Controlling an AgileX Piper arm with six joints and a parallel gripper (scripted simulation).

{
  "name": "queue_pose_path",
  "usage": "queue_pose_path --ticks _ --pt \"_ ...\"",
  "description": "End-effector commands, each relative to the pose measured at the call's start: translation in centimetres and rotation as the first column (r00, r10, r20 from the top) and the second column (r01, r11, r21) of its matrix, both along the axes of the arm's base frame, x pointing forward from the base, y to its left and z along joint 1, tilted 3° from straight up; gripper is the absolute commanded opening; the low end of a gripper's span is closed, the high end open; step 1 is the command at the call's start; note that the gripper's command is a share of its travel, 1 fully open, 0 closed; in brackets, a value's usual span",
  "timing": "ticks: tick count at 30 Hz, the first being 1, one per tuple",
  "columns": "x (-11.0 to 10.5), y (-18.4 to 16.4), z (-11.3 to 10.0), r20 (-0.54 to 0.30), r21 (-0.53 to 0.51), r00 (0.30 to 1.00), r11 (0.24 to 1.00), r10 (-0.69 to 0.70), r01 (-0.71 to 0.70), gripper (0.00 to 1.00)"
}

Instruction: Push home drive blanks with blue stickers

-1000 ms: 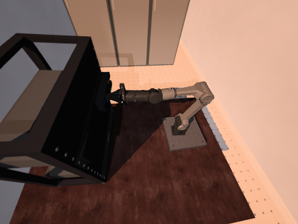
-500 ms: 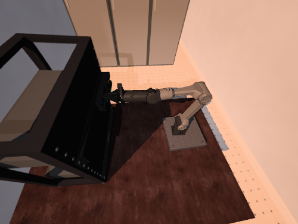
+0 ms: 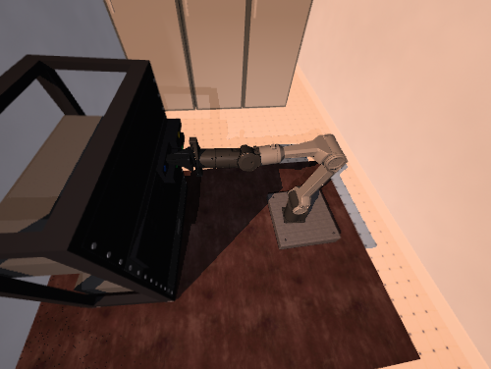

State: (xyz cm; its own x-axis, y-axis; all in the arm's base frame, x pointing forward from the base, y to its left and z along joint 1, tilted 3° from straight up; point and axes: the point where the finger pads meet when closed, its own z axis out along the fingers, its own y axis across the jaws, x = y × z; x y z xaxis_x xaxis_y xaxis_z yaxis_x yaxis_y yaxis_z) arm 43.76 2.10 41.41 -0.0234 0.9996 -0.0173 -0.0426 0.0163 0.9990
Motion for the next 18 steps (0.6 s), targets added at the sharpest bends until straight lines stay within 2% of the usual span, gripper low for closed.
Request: queue_pose_path --ticks 1,18 --pt "0.1 -0.08 0.12 0.004 0.001 1.0 1.0 -0.003 0.003 0.0" --pt "0.4 -0.09 0.16 0.004 0.001 1.0 1.0 -0.003 0.003 0.0"
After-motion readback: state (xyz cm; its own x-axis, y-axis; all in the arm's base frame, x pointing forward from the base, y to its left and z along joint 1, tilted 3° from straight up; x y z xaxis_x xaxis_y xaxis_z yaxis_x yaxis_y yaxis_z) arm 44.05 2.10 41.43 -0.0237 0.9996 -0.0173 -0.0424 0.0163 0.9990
